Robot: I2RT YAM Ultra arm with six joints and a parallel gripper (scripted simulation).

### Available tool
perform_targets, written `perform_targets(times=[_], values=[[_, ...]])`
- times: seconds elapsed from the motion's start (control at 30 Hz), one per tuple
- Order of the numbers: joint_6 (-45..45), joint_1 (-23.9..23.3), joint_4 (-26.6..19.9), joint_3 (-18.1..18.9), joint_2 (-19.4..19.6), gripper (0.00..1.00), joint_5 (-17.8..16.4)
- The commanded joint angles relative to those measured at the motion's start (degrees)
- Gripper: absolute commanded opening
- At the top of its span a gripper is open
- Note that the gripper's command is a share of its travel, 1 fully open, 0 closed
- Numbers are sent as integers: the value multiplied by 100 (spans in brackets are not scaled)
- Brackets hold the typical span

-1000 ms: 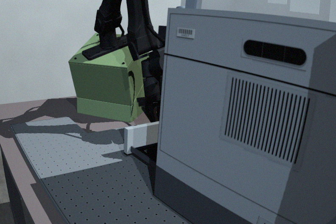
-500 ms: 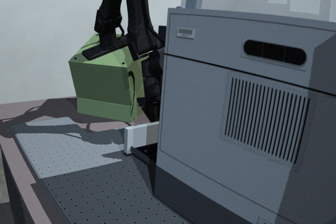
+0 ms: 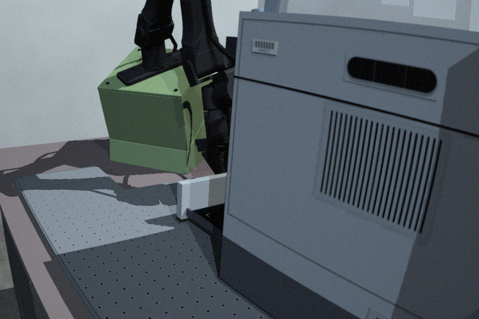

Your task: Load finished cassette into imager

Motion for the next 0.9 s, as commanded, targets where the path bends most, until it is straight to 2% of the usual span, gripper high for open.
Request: perform_targets(times=[0.0, 0.77, 0.8, 0.87], values=[[-2, 24, -109, 114, 63, 0, -83], [-2, 24, -109, 114, 63, 0, -83], [103, 92, -455, 265, -187, 0, 27], [106, 70, -423, 217, -188, 0, 8]])
